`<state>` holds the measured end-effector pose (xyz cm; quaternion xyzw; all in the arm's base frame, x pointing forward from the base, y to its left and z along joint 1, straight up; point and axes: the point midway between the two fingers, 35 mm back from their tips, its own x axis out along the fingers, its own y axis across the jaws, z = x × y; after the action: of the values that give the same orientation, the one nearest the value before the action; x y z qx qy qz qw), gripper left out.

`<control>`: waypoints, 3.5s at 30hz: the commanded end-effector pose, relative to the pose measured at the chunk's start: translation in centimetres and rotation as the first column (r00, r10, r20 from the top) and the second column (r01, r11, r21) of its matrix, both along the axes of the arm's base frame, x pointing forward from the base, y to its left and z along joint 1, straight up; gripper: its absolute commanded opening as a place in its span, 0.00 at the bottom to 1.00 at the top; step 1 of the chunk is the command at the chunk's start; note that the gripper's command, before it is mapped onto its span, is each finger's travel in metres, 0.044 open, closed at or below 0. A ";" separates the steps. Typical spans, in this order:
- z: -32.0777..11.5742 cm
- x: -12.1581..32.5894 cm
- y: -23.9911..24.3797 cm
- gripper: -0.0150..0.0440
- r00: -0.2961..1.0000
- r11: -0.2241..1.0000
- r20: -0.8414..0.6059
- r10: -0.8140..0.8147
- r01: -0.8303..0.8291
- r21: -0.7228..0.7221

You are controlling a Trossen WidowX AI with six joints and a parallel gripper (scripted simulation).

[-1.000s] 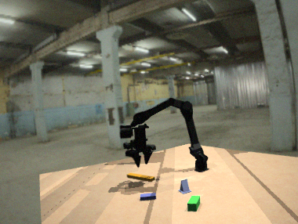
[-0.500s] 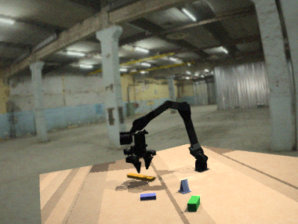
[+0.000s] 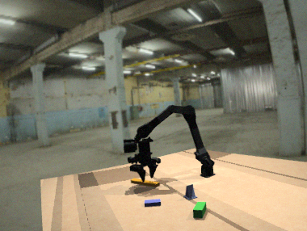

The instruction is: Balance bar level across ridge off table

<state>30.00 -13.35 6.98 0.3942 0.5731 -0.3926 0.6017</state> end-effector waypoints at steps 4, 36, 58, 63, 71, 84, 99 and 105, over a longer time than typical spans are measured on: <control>-1.6 -0.2 0.2 0.79 1.000 1.000 -0.010 -0.003 0.003 0.010; -2.1 -0.2 0.1 0.45 1.000 1.000 -0.010 0.000 0.000 0.005; 1.9 0.2 -0.1 0.25 1.000 1.000 -0.010 -0.001 0.001 0.006; 3.1 0.2 0.0 0.25 1.000 1.000 -0.010 -0.002 0.002 0.007; 5.2 0.1 0.0 0.25 1.000 1.000 -0.010 -0.002 0.002 0.008; 8.5 -0.4 0.3 0.25 1.000 1.000 -0.010 -0.003 0.003 0.010; 8.7 0.7 4.3 0.25 0.997 0.997 -0.009 -0.074 0.074 0.015; 8.7 1.1 6.7 0.25 0.993 0.993 -0.009 -0.115 0.115 0.018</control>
<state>31.04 -8.19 15.59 0.4219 0.5604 -0.4172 0.5778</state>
